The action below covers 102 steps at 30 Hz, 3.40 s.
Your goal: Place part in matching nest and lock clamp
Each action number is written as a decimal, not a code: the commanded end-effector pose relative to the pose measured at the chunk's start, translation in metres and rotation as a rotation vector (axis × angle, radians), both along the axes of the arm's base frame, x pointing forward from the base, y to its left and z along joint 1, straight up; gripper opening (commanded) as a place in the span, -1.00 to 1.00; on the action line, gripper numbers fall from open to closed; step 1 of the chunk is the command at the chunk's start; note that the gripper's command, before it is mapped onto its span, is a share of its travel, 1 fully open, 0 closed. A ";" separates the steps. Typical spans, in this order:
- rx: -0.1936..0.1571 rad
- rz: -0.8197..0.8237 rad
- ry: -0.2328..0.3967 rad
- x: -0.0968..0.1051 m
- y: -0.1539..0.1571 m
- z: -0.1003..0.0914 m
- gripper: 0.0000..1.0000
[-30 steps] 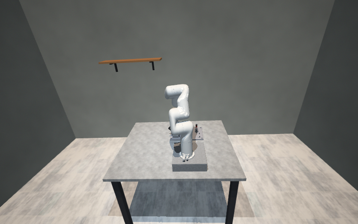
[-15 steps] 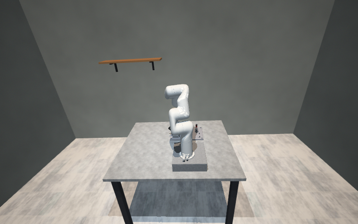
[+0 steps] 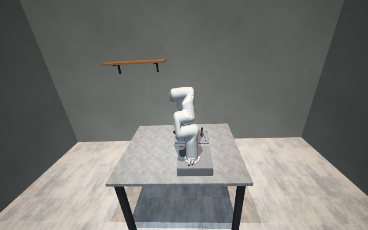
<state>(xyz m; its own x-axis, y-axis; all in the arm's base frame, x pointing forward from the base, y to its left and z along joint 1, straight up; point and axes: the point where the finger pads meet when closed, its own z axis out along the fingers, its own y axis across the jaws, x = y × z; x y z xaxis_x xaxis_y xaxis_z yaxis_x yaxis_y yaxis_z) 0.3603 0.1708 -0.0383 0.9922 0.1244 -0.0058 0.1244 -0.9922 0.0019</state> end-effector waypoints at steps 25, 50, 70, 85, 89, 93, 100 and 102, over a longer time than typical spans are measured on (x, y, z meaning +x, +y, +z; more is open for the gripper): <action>0.002 0.000 -0.003 0.002 0.000 0.000 -1.00; 0.002 0.000 -0.003 0.004 -0.001 0.000 1.00; 0.002 0.000 -0.003 0.004 -0.001 0.000 1.00; 0.002 0.000 -0.003 0.004 -0.001 0.000 1.00; 0.002 0.000 -0.003 0.004 -0.001 0.002 1.00; 0.002 0.000 -0.003 0.004 -0.001 0.010 1.00; 0.002 0.000 -0.003 0.004 -0.001 0.033 1.00; 0.002 0.000 -0.003 0.004 -0.001 0.033 1.00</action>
